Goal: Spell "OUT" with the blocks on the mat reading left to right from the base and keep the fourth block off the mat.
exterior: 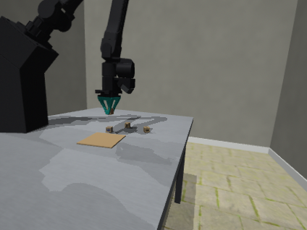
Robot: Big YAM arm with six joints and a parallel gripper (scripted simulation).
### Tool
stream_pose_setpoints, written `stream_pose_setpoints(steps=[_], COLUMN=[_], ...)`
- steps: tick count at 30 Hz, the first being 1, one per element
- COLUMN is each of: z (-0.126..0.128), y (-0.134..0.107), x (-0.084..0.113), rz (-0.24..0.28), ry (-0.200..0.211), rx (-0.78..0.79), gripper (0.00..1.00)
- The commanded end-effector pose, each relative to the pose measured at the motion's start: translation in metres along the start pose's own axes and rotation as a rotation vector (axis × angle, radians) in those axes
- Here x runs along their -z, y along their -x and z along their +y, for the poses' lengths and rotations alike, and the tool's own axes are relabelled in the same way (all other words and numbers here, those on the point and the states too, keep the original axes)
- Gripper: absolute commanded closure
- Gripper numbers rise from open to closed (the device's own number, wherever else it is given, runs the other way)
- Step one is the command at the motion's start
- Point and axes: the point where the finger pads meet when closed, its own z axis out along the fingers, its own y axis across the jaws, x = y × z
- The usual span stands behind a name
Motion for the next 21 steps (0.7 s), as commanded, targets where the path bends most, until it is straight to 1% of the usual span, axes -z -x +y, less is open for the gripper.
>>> stream_pose_setpoints(steps=[1, 6, 14, 16, 21], z=[0.003, 0.004, 0.005, 0.005, 0.005], y=[0.003, 0.002, 0.001, 0.001, 0.001], x=[-0.007, -0.025, -0.064, -0.064, -0.083], rz=[-0.012, -0.011, -0.01, -0.01, -0.01], ry=[0.005, 0.006, 0.006, 0.006, 0.006], rx=[0.019, 0.003, 0.003, 0.003, 0.003], gripper=[0.8, 0.8, 0.8, 0.8, 0.8])
